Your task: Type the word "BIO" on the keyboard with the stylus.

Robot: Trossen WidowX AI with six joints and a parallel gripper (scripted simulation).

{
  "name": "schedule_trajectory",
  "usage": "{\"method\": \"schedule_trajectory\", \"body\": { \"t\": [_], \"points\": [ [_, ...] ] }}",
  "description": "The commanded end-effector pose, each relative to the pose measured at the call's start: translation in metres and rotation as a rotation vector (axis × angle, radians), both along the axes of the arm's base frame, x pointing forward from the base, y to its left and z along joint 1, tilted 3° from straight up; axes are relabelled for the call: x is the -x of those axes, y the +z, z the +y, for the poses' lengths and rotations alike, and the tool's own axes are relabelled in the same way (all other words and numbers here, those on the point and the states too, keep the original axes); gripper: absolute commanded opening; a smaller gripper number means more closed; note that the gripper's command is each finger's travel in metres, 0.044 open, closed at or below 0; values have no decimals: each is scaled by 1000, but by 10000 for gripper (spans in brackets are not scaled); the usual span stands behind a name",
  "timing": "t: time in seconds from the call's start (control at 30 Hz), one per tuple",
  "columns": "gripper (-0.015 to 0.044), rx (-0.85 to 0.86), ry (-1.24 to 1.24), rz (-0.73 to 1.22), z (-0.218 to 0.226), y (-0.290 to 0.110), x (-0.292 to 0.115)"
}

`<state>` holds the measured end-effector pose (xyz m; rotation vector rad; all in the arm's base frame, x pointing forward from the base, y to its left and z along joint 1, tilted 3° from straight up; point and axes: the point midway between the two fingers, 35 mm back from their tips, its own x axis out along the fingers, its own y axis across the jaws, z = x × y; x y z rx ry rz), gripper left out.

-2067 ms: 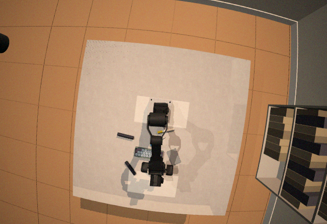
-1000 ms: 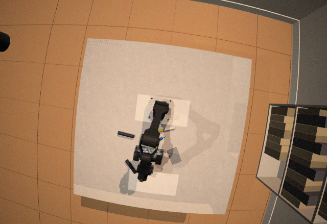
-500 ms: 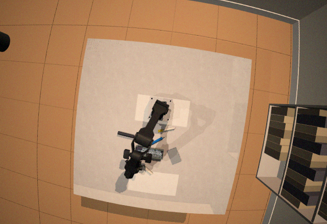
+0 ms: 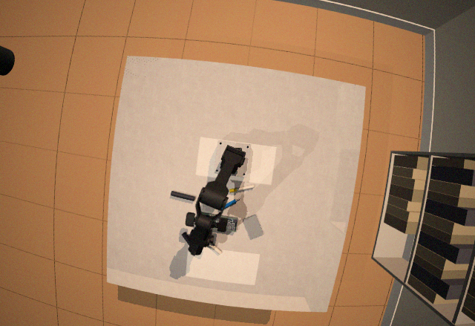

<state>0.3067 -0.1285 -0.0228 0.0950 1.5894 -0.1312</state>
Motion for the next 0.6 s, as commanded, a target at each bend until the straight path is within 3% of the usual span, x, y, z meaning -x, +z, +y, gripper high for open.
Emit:
{"method": "schedule_trajectory", "body": {
  "t": [0.0,0.1,0.27,0.57],
  "points": [
    [0,3,-4,-7,1,2,0],
    [0,2,-3,-8,11,1,-2],
    [0,-3,-3,-8,77,0,-11],
    [0,-4,-3,-8,80,0,-11]
  ]
}}
